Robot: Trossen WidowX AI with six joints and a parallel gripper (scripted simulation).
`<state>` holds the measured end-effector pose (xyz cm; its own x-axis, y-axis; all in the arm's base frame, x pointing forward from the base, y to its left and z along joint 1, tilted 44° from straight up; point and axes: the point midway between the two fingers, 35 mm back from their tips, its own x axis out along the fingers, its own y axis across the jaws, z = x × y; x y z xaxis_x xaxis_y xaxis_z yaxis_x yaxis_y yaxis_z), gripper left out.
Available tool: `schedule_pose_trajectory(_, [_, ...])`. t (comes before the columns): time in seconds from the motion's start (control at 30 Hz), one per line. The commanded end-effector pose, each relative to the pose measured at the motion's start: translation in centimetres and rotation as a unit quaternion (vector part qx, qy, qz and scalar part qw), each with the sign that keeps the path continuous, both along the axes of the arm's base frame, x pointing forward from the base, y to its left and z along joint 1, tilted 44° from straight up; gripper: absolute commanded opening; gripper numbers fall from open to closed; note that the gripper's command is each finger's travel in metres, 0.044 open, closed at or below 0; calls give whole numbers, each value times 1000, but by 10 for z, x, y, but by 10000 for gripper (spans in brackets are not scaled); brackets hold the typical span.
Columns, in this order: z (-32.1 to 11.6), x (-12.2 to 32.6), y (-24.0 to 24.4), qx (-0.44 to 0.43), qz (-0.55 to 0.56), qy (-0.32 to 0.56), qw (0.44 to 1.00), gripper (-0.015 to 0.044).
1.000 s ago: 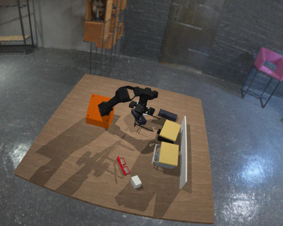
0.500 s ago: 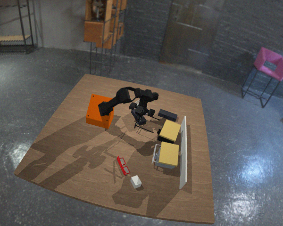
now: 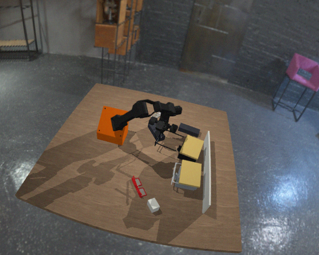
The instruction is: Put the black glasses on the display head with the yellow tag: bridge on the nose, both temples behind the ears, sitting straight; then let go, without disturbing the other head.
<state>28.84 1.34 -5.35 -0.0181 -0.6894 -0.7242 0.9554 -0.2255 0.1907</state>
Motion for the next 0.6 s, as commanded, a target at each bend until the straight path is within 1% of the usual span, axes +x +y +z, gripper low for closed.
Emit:
schedule_pose_trajectory(0.0, [2,6,-2,-3,2,0,1000,0])
schedule_pose_trajectory(0.57, [6,30,-8,-3,2,-1,1000,0])
